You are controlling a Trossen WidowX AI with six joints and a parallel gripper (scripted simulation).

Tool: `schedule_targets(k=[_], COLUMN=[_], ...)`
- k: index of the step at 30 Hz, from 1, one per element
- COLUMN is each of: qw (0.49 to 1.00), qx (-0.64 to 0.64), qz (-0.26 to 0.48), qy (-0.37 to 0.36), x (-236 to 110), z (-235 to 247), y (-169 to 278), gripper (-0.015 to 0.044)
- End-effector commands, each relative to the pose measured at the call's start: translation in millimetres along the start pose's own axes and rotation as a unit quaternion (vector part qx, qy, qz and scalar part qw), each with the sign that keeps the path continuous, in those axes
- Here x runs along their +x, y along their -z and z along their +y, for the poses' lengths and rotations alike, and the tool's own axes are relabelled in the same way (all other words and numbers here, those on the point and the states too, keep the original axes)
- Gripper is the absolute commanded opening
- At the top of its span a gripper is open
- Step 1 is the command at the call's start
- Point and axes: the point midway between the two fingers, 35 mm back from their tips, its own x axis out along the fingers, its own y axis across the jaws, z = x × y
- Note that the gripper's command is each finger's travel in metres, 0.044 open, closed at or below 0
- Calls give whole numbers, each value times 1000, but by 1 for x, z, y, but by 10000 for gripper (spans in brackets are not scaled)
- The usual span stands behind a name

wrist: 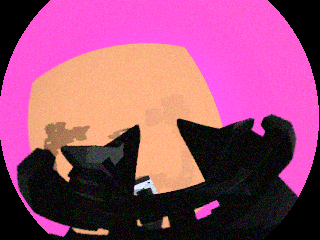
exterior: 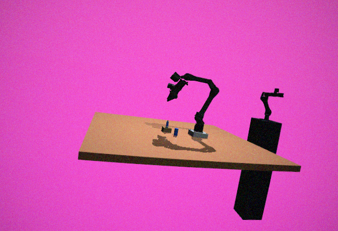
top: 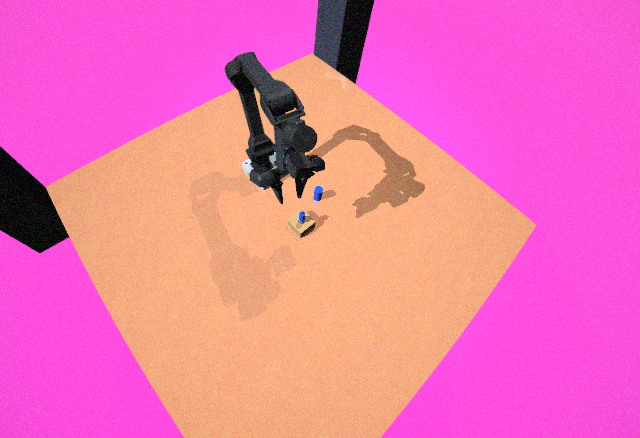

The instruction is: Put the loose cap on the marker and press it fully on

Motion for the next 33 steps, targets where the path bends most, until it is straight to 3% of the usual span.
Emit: schedule_targets(k=[1, 8, 11, 19, 23, 33], qw=[986, 881, 849, 847, 847, 847], qx=[-139, -398, -446, -448, -448, -448], qz=[57, 151, 169, 170, 170, 170], qy=[-77, -206, -228, -229, -229, -230], x=[21, 34, 32, 33, 59, 73], z=[60, 156, 175, 177, 185, 191], y=[20, 90, 108, 110, 125, 134], gripper=[247, 247, 247, 247, 247, 247])
